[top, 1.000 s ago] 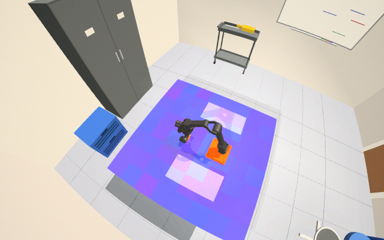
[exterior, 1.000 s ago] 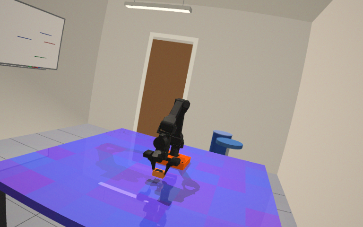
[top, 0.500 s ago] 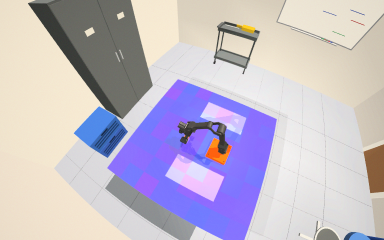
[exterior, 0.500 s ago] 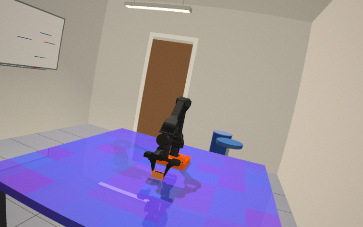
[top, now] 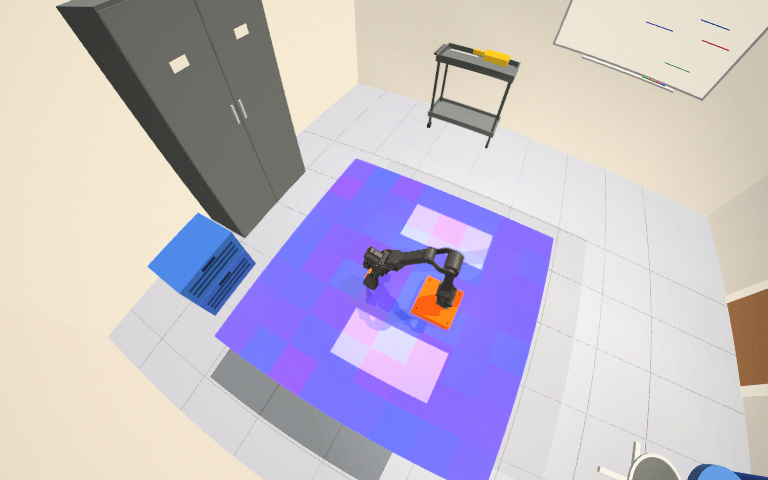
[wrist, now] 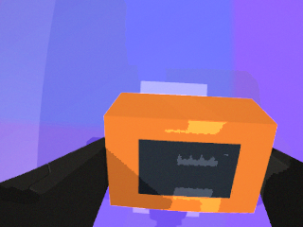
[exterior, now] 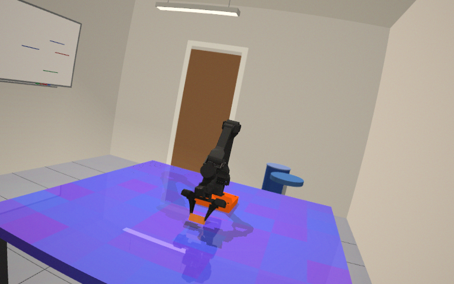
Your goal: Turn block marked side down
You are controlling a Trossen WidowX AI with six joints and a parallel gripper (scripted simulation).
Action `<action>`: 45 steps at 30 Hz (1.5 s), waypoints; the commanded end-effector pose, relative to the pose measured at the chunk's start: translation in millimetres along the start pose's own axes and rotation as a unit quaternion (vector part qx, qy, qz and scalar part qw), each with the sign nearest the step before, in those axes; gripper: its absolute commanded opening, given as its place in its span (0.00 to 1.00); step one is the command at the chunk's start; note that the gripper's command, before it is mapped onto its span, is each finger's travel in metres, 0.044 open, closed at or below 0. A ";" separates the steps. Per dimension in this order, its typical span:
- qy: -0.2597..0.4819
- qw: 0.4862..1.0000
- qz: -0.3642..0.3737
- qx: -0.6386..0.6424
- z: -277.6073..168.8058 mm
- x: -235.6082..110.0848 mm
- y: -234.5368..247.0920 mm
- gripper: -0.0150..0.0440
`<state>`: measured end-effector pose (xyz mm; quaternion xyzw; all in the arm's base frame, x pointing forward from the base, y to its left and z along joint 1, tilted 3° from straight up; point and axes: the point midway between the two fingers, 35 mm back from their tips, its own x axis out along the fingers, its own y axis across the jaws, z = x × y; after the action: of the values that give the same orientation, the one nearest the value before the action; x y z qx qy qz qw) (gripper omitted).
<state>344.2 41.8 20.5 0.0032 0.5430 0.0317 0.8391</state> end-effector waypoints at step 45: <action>-0.296 0.955 -0.003 0.002 -12.8 31.1 0.0 0.25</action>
<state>356.1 44.8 -4.9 0.0108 0.2788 0.0295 0.9598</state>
